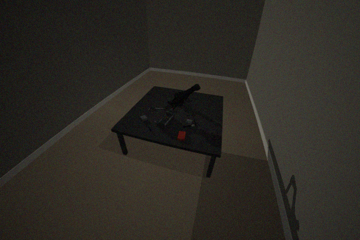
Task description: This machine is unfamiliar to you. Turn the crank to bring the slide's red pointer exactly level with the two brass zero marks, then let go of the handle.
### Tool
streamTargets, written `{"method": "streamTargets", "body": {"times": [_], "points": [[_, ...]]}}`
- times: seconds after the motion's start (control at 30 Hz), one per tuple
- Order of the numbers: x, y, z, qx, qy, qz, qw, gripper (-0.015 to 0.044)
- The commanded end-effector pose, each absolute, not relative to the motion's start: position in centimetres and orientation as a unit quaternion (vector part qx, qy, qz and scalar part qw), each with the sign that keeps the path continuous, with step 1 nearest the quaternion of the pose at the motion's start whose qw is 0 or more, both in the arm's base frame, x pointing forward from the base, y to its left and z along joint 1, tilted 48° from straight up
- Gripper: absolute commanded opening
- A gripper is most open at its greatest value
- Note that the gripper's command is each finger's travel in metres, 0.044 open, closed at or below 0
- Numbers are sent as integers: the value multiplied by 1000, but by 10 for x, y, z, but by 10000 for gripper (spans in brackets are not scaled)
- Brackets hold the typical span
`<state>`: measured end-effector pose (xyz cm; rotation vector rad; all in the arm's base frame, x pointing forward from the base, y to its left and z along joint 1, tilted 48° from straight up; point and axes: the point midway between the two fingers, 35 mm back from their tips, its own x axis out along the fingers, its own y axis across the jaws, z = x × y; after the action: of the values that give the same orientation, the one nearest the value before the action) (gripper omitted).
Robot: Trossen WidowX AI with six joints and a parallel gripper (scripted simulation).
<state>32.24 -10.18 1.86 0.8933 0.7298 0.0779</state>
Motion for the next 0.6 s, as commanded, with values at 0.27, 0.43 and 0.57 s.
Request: {"method": "streamTargets", "body": {"times": [0.27, 0.43, 0.57], "points": [[319, -110, 9, 424, 347, 24, 836, 0], [319, -111, 6, 424, 347, 24, 836, 0], [318, -112, 4, 424, 347, 24, 836, 0]]}}
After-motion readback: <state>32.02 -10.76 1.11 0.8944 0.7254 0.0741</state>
